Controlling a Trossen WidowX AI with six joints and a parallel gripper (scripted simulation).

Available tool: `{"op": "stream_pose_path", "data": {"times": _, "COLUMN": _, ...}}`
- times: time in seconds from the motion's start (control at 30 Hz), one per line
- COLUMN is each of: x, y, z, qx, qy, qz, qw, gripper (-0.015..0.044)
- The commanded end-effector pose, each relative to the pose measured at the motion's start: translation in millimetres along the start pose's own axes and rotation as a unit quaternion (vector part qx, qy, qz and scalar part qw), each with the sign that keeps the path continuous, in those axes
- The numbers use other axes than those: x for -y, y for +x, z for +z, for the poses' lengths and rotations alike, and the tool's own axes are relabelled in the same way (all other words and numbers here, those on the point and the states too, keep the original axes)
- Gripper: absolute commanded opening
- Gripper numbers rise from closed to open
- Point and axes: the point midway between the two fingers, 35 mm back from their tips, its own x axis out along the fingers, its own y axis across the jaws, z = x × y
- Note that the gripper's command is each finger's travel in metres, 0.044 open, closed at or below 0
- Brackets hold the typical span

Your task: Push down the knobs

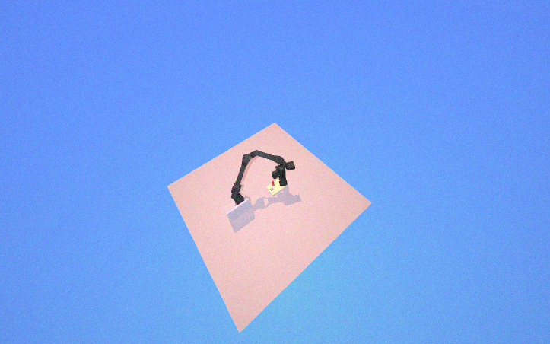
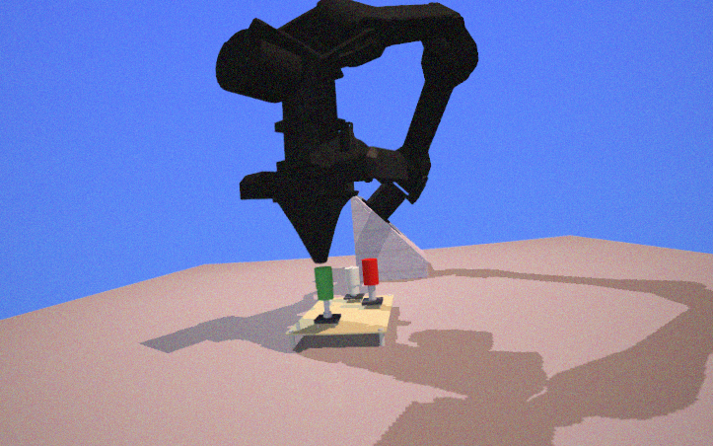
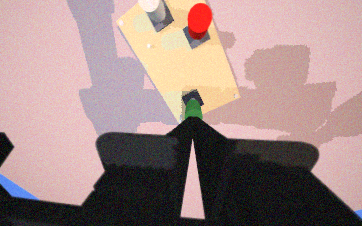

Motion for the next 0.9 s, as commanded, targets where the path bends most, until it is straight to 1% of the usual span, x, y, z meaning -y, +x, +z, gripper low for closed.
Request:
{"op": "stream_pose_path", "data": {"times": 0.0, "x": 0.5, "y": 3.4, "z": 1.6, "qx": 0.003, "qy": 0.002, "qz": -0.002, "qw": 1.0, "gripper": 0.0}}
{"op": "stream_pose_path", "data": {"times": 0.87, "x": 0.6, "y": 4.7, "z": 1.6, "qx": 0.003, "qy": 0.002, "qz": -0.002, "qw": 1.0, "gripper": 0.0}}
